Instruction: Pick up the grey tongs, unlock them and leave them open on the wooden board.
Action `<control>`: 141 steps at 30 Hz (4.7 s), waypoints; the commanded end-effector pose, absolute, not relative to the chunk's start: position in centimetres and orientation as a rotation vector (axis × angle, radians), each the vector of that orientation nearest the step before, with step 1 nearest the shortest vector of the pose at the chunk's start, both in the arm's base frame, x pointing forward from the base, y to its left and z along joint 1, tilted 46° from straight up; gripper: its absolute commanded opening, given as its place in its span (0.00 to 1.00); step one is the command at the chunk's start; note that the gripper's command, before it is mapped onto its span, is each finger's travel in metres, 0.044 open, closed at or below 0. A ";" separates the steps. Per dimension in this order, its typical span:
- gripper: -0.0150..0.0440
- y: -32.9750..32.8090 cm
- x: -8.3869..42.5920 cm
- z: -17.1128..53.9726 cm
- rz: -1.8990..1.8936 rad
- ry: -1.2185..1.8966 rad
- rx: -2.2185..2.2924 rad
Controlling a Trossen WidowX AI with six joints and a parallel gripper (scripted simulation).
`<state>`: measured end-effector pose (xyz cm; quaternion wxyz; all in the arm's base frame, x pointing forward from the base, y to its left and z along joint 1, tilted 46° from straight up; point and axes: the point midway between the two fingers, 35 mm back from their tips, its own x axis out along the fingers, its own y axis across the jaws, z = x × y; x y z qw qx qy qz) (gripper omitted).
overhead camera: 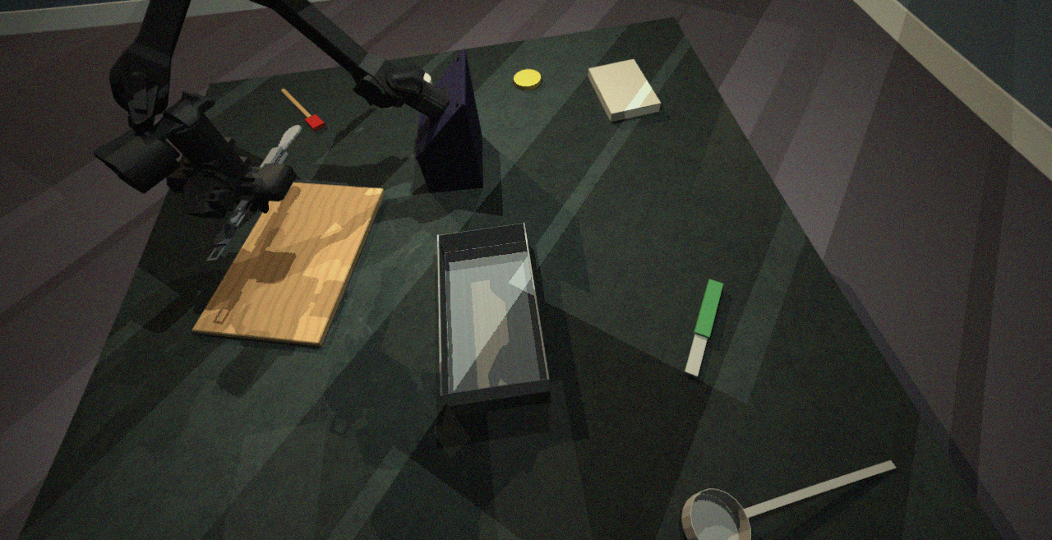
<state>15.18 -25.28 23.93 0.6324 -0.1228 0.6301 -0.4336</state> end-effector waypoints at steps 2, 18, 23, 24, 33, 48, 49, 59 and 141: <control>0.00 -25.9 15.3 23.3 -0.984 1.443 -0.283; 0.00 -27.8 15.1 21.5 -0.982 1.443 -0.280; 0.00 -28.4 15.0 21.0 -0.982 1.443 -0.280; 0.00 -28.5 15.0 20.9 -0.982 1.443 -0.280; 0.00 -29.5 14.7 19.8 -0.982 1.442 -0.281; 0.00 -31.2 14.0 18.2 -0.984 1.441 -0.286; 0.00 -31.3 14.0 18.1 -0.984 1.441 -0.286; 0.00 -32.4 13.4 17.0 -0.986 1.441 -0.292; 1.00 -13.3 21.5 16.9 -0.959 1.452 -0.270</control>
